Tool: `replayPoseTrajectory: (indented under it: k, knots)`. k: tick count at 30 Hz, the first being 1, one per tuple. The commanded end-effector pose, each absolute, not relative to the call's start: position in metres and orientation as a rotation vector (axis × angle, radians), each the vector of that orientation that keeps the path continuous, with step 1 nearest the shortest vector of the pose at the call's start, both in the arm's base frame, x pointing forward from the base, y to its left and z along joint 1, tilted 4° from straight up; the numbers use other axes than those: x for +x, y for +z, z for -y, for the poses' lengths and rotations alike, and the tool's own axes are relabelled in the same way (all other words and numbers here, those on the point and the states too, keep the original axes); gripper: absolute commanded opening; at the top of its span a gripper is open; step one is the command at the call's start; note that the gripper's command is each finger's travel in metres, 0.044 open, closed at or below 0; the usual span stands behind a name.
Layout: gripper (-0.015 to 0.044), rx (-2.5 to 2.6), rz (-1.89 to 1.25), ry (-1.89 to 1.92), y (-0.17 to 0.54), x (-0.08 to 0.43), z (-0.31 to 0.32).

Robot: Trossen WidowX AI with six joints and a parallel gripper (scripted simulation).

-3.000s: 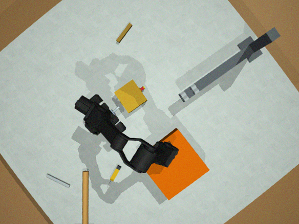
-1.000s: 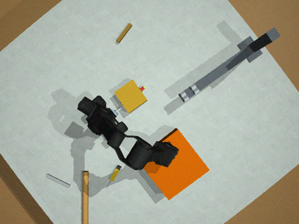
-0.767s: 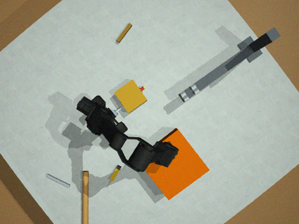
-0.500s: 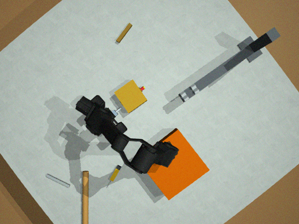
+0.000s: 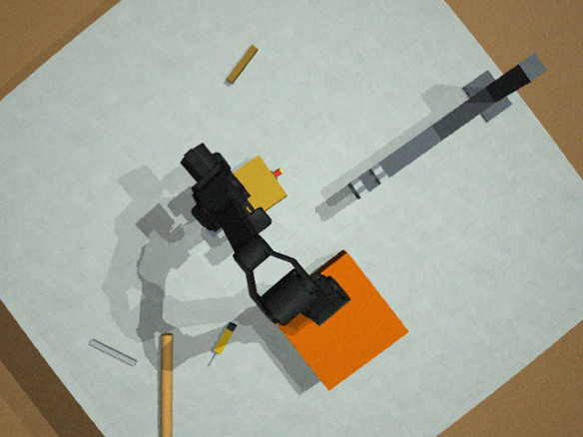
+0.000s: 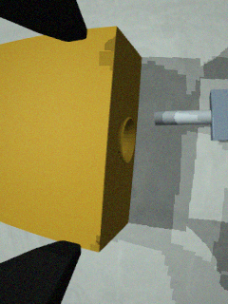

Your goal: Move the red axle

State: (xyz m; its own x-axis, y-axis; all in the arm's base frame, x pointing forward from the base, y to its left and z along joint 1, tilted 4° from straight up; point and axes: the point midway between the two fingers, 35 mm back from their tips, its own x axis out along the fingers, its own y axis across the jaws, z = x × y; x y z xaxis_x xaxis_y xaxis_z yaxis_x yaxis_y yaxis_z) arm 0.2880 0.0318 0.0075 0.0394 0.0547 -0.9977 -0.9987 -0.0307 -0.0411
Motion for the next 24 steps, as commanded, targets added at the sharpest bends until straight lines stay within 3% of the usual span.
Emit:
replayPoseTrajectory:
  k: [1,7,24]
  knots:
    - [0.044,-1.186,-1.137,1.198,0.007,0.293,0.016]
    - [0.044,-1.184,-1.141,1.188,0.005,0.285,0.083]
    - [0.044,-1.184,-1.141,1.188,-0.014,0.286,0.084]
